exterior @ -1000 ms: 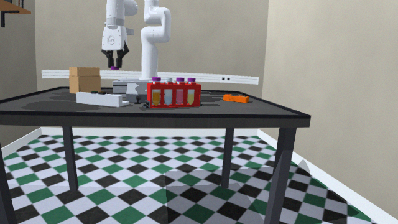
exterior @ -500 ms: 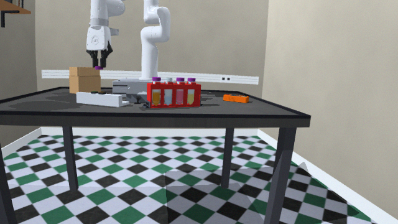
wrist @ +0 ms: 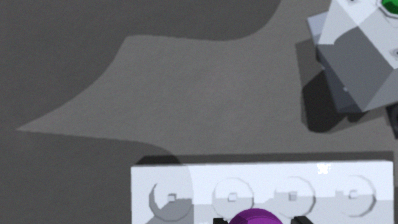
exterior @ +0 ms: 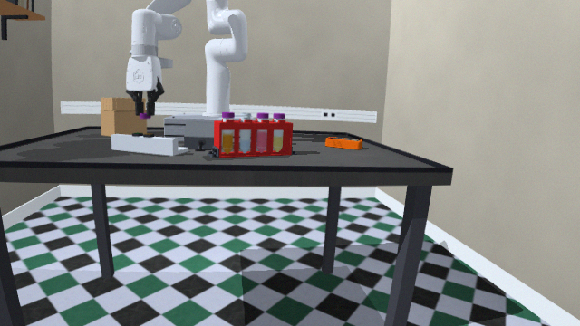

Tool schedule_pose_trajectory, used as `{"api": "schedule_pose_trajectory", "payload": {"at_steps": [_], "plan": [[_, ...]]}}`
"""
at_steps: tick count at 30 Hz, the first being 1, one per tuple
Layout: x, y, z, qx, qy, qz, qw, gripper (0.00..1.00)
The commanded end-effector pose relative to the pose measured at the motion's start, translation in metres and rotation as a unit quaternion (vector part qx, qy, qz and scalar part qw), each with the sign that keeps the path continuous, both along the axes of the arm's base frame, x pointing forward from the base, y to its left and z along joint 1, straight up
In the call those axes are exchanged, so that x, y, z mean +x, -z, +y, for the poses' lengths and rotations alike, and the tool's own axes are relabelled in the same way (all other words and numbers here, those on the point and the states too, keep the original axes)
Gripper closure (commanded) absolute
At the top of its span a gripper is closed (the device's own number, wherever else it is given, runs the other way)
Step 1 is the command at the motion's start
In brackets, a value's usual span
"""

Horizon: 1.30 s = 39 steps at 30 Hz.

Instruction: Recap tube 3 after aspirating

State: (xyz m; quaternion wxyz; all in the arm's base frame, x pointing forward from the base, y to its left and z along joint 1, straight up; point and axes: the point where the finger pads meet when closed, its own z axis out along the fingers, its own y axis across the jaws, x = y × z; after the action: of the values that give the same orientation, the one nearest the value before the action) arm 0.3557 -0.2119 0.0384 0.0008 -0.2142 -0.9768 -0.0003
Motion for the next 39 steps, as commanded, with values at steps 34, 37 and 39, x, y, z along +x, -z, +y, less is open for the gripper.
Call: {"api": "schedule_pose_trajectory", "payload": {"at_steps": [34,37,39], "plan": [[0.004,0.076,-0.003,-0.005,0.0,-0.001,1.0,1.0],[0.003,0.076,-0.003,-0.005,0.0,-0.001,1.0,1.0],[0.003,0.076,-0.003,-0.005,0.0,-0.001,1.0,1.0]]}}
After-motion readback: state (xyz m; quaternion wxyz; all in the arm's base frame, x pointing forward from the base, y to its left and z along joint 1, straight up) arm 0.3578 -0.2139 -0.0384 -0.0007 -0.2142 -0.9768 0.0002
